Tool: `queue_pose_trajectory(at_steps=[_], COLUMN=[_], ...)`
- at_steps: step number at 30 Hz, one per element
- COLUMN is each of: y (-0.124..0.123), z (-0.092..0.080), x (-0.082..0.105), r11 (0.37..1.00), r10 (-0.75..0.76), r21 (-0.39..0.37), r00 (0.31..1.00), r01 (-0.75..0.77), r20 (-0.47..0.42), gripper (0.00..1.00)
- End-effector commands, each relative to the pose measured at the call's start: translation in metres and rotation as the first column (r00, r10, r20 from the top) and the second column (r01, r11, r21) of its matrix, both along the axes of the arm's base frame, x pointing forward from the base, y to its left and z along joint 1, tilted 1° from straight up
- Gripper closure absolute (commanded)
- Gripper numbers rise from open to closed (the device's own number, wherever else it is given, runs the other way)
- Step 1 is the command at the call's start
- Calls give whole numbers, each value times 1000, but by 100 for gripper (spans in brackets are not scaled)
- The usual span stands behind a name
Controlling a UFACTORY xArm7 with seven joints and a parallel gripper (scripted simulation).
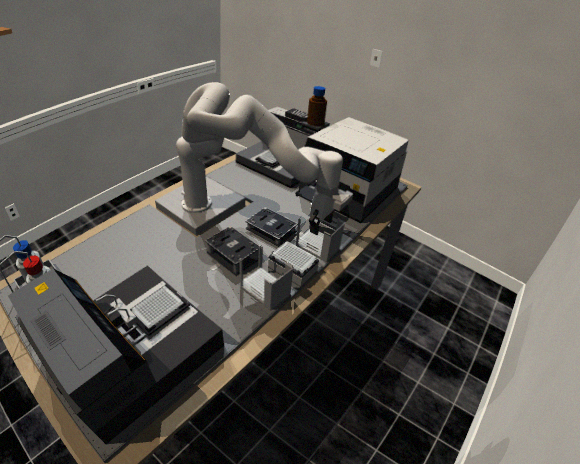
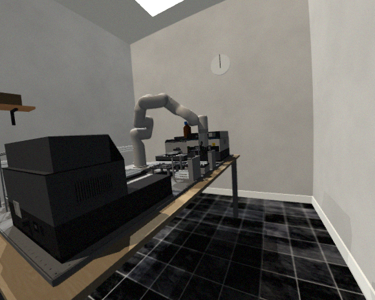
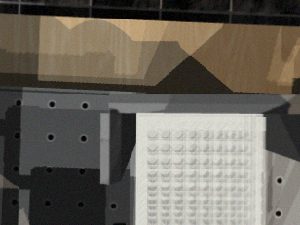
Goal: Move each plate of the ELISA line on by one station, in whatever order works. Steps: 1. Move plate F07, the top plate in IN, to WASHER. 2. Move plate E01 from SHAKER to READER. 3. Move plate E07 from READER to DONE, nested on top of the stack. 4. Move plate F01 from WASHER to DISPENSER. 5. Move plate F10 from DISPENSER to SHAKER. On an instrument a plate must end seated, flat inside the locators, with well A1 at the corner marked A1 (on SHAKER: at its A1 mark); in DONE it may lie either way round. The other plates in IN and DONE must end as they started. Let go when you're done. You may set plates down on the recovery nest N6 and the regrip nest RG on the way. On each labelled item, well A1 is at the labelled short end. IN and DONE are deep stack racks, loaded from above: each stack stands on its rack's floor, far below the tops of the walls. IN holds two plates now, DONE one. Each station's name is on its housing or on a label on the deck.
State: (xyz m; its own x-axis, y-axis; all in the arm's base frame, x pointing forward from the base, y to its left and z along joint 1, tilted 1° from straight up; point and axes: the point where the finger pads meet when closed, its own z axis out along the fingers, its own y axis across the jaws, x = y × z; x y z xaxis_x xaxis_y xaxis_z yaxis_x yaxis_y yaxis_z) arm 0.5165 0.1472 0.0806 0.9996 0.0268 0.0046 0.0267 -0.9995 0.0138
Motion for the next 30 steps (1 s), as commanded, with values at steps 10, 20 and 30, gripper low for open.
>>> queue_pose_trajectory(at_steps=[10, 20, 30], y=[1, 1, 1], z=[17, 28, 41], x=[1, 1, 1], r11=[1000, 1000, 1000], r10=[0, 0, 0], r21=[1, 1, 1], r00=[1000, 1000, 1000], r01=[0, 0, 0], r20=[4, 4, 4], gripper=[0, 0, 0])
